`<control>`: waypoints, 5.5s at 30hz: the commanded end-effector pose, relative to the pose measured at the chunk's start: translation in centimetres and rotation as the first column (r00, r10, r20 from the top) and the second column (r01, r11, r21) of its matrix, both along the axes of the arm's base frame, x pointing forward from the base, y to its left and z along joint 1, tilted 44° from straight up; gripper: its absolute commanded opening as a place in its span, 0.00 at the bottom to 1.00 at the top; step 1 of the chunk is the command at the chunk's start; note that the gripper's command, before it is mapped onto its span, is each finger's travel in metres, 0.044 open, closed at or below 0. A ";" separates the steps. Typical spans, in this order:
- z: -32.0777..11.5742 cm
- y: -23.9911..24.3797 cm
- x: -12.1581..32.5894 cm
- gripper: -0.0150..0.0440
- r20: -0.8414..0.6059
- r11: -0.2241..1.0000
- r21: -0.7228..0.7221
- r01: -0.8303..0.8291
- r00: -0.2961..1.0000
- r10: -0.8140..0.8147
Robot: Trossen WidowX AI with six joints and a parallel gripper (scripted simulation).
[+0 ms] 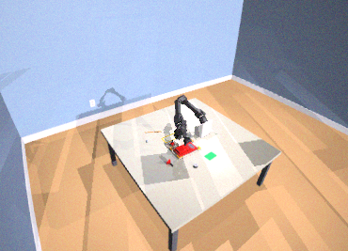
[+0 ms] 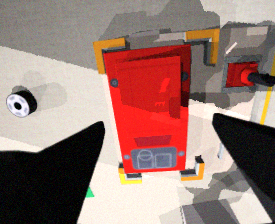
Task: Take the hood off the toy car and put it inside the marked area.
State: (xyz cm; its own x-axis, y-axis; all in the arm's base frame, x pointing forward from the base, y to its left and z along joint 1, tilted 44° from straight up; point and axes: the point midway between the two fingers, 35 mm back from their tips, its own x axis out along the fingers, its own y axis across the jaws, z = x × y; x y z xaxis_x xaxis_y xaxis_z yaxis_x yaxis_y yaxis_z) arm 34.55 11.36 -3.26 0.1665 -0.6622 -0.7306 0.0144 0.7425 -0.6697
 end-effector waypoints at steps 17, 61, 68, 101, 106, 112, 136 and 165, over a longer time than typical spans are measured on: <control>-1.0 -0.7 0.2 1.00 -0.019 1.000 -0.004 -0.009 1.000 0.009; -3.4 -2.9 0.7 1.00 -0.019 1.000 -0.006 -0.009 1.000 0.009; -3.8 -3.2 0.7 1.00 -0.019 1.000 -0.006 -0.009 1.000 0.009; -4.9 -4.2 1.0 1.00 -0.019 1.000 -0.007 -0.009 1.000 0.009; -5.1 -4.4 1.0 1.00 -0.019 1.000 -0.007 -0.009 1.000 0.009; -5.3 -4.6 1.1 1.00 -0.019 1.000 -0.007 -0.009 1.000 0.009; -5.2 -4.4 1.1 0.50 -0.015 1.000 -0.002 -0.007 1.000 0.007; -3.8 -3.1 0.8 0.25 -0.016 1.000 -0.001 -0.008 1.000 0.008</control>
State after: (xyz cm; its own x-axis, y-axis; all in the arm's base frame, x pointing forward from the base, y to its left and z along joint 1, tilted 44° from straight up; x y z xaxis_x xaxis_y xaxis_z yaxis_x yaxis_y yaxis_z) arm 35.39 8.03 -7.29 0.1624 -0.6641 -0.7298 -0.0061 0.7389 -0.6737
